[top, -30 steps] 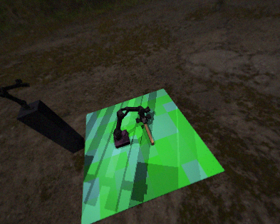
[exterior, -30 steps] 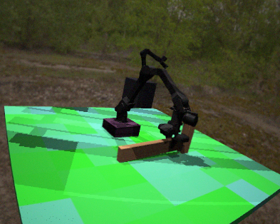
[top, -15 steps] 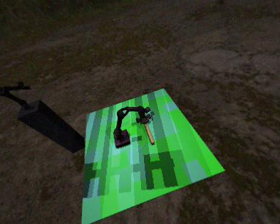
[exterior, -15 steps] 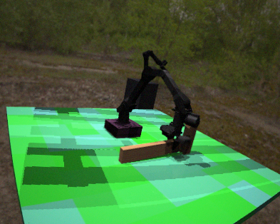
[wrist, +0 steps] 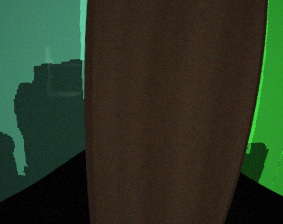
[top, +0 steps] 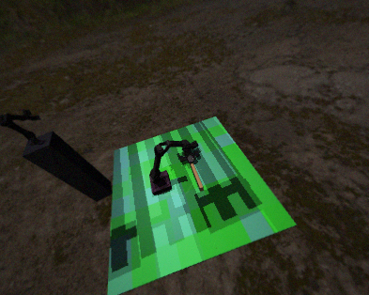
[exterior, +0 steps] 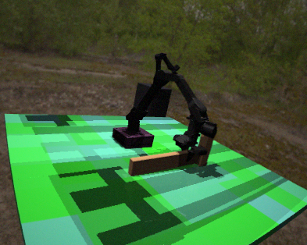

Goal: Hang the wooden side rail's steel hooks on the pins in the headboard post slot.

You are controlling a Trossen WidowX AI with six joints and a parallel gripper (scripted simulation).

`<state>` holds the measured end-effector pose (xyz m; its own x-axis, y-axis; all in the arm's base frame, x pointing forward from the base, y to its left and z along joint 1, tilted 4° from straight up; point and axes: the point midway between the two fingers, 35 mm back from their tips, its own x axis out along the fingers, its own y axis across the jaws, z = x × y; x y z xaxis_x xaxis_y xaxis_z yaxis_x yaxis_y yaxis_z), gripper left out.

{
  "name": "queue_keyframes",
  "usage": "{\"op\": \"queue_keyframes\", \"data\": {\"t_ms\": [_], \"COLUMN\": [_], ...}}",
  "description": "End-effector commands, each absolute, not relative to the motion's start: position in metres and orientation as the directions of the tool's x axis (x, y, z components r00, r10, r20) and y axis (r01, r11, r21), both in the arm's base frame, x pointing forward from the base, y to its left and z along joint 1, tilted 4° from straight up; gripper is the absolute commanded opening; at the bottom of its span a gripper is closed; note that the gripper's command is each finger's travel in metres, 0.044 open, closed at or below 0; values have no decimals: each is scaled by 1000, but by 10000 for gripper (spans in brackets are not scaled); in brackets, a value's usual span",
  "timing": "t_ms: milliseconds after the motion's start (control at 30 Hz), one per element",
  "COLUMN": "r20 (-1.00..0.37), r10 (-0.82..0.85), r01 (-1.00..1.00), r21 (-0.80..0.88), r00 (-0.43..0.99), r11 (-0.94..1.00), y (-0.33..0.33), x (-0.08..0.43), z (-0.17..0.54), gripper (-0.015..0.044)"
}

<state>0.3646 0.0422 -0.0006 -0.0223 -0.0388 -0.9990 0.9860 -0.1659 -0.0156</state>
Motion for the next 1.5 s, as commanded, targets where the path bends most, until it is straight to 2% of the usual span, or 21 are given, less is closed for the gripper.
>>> {"op": "queue_keyframes", "data": {"t_ms": [0, 600, 1000, 1167, 1467], "r20": [-999, -999, -999, -999, -999], "r10": [-36, -36, -39, -37, -37], "r01": [986, 986, 986, 986, 986], "r21": [-12, -12, -18, -14, -12], "r00": [-18, -18, -25, -21, -18], "r11": [-168, -168, -166, -167, -168], "y": [42, 42, 42, 43, 34], "x": [366, 365, 364, 365, 363], "z": [-1, -4, -3, 22, 38], "gripper": [0, 0, 315, 440, 440]}}
